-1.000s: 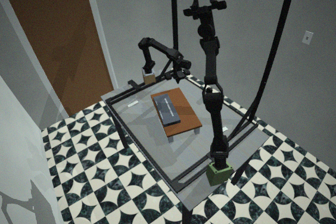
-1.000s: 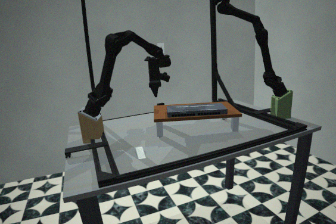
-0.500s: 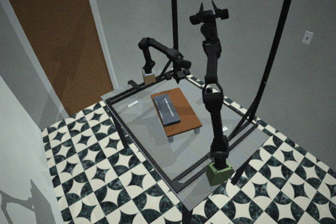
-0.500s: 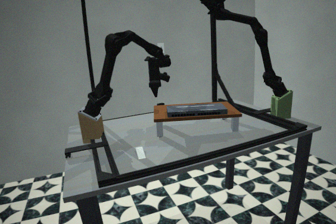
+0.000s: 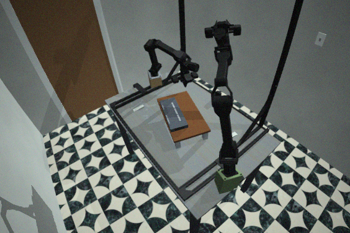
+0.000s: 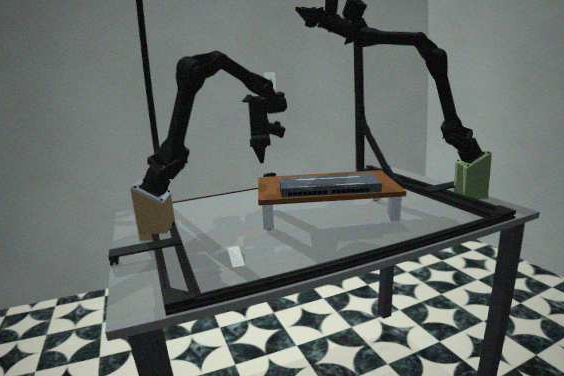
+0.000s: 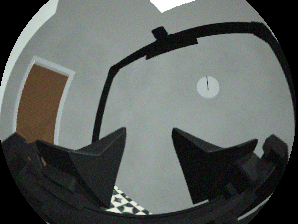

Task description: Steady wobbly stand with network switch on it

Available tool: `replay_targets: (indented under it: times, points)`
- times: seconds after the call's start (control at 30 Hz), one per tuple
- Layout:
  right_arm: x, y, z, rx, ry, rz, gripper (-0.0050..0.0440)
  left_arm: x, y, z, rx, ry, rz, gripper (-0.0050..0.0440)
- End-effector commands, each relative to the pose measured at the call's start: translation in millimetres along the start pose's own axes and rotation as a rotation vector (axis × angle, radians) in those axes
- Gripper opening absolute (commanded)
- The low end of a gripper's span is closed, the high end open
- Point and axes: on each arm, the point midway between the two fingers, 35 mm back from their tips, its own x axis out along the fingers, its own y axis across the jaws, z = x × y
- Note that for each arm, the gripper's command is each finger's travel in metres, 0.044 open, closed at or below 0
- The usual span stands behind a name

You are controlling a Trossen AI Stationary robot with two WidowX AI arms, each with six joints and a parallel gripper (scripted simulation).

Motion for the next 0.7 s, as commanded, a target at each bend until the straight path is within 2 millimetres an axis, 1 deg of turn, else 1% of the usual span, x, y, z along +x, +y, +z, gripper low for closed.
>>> replay_targets:
  times: [0.0,0.07,0.27,0.3,0.47,0.63,0.67]
  points:
    - [0,0,0,0.0,0.0,0.0,0.0,-7,-9,-69,0.055,0.187,-0.012,0.0239]
    - [0,0,0,0.0,0.0,0.0,0.0,-14,-12,-99,0.086,0.277,-0.024,0.0239]
    - [0,0,0,0.0,0.0,0.0,0.0,-14,-12,-99,0.086,0.277,-0.024,0.0239]
    - [0,0,0,0.0,0.0,0.0,0.0,-14,-14,-106,0.088,0.296,-0.033,0.0239]
    - [0,0,0,0.0,0.0,0.0,0.0,-41,-21,-174,0.164,0.509,-0.071,0.0239]
    - [0,0,0,0.0,0.0,0.0,0.0,-79,-27,-237,0.241,0.72,-0.122,0.0239]
    - [0,0,0,0.0,0.0,0.0,0.0,-79,-27,-237,0.241,0.72,-0.122,0.0239]
